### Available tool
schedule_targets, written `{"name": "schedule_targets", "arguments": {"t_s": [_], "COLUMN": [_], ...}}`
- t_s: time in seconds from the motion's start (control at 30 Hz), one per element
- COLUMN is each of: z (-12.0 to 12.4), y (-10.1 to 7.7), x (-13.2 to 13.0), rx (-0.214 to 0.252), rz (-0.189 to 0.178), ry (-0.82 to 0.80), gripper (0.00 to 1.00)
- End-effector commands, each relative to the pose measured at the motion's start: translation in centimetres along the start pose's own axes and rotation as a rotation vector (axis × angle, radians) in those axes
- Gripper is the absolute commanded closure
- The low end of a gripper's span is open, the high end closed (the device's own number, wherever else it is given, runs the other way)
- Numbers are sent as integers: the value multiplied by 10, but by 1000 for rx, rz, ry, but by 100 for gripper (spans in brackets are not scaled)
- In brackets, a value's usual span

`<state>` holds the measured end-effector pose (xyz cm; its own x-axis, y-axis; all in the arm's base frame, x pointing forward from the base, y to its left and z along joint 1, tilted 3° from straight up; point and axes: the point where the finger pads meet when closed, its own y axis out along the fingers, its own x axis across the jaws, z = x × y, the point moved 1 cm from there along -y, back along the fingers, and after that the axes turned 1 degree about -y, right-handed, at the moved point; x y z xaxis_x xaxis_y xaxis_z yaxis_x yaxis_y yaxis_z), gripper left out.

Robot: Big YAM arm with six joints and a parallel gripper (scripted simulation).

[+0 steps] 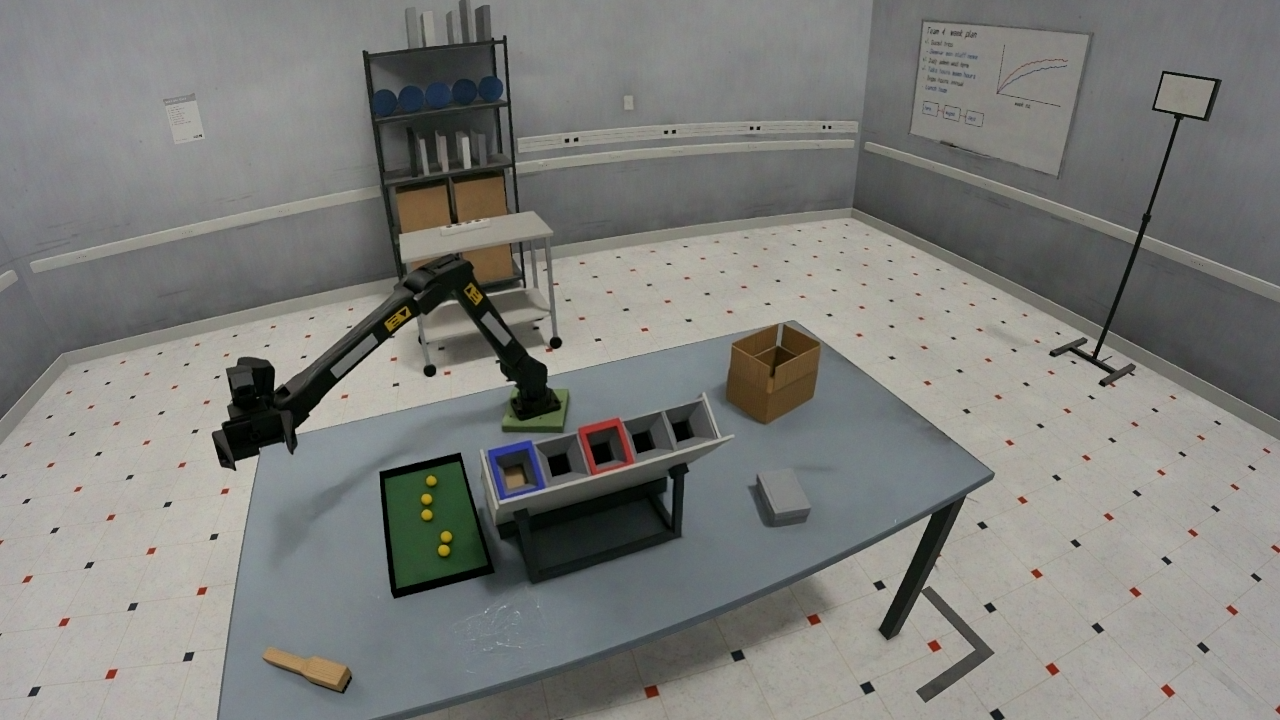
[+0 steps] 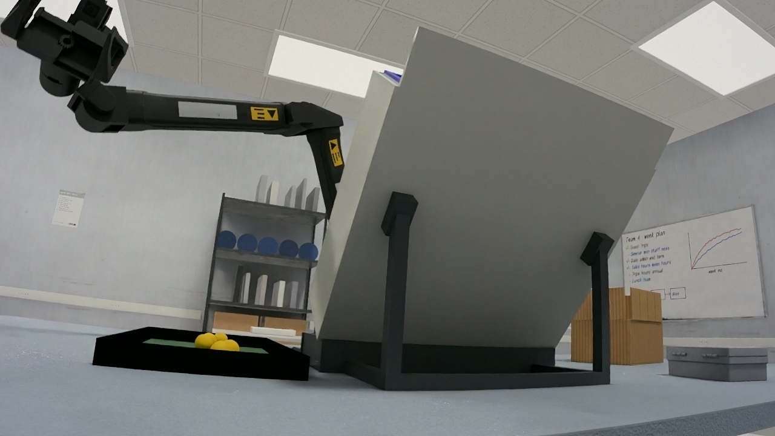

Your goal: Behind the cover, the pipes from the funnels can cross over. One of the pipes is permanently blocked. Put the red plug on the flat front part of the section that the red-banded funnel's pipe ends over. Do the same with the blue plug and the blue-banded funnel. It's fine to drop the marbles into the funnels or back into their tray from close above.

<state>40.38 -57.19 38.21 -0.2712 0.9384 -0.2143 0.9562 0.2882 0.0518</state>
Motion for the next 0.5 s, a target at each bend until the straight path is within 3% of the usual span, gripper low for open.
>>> {"name": "schedule_targets", "arguments": {"t_s": [0.0, 0.13, 0.47], "z": [-69, -95, -97], "y": [1, 1, 1], "x": [-13, -18, -18], "rx": [-6, -6, -6], "rz": [0, 0, 0], "ry": [-77, -77, -53], "gripper": [0, 0, 0]}}
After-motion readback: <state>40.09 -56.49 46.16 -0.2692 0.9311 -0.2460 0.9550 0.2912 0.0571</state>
